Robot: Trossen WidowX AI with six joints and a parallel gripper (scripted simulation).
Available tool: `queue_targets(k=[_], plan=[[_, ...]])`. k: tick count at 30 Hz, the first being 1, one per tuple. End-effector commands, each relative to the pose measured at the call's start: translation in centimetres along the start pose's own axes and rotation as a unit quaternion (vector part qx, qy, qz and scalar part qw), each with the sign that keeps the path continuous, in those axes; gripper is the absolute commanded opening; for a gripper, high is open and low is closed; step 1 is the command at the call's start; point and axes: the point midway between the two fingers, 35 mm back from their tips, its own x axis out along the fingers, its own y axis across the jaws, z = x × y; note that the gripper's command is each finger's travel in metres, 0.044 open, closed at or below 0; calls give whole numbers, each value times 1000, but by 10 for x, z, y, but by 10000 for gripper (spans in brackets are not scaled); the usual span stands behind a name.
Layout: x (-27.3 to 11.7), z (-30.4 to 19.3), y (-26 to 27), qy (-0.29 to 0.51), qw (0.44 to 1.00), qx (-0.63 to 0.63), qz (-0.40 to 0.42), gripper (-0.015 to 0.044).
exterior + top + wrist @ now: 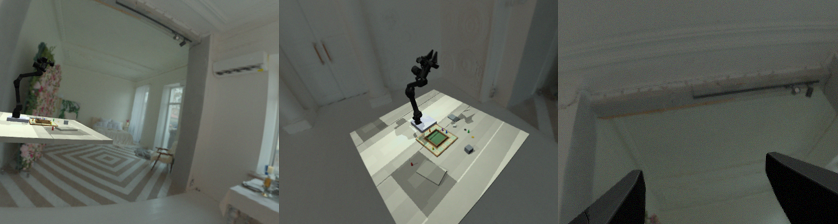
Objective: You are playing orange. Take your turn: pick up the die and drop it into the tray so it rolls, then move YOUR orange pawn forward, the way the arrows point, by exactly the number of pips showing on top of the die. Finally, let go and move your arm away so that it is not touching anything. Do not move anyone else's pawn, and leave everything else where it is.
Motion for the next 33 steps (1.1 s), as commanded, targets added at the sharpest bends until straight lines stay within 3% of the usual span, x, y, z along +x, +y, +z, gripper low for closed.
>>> queue_targets(k=[1,9,17,25,33], plan=[[-2,-31,-48,19,997,26,-71,275],[-27,-128,-141,104,965,85,-225,275],[-81,-246,-197,241,897,115,-353,275],[-161,-361,-211,414,792,121,-432,275],[-256,-453,-185,603,650,111,-448,275]])
